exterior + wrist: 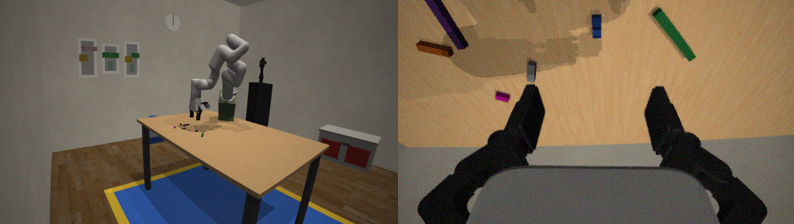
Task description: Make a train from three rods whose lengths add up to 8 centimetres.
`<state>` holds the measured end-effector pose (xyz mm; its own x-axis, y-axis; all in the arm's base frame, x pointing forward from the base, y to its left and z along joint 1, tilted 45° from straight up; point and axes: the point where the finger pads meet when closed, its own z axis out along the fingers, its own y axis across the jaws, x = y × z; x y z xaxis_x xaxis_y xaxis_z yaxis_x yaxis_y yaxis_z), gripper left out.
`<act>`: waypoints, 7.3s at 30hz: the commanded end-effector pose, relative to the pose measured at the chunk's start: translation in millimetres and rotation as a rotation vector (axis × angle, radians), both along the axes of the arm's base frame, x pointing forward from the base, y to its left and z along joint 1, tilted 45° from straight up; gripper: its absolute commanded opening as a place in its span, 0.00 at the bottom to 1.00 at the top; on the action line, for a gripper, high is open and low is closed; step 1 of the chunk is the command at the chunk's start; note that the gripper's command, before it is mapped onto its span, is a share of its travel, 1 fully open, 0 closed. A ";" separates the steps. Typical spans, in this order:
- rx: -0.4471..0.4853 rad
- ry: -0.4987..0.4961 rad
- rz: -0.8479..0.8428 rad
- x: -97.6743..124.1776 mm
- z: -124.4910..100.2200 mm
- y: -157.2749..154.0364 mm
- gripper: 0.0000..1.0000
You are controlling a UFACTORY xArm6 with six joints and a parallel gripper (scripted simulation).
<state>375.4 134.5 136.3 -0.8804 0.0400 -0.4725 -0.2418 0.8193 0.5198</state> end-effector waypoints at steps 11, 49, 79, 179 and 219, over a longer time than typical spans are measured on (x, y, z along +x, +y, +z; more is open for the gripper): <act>0.158 0.242 -0.295 8.1 -14.9 -16.3 1.00; 0.693 1.013 -1.267 24.8 -67.1 -71.8 1.00; 1.140 1.604 -2.005 28.4 -109.1 -116.0 1.00; 1.249 1.747 -2.172 47.5 -151.2 -100.1 0.24; 1.249 1.747 -2.172 49.9 -155.2 -96.8 0.24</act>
<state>424.8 38.2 -19.4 0.8559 0.0306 0.5163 0.3175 -0.8191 -0.4779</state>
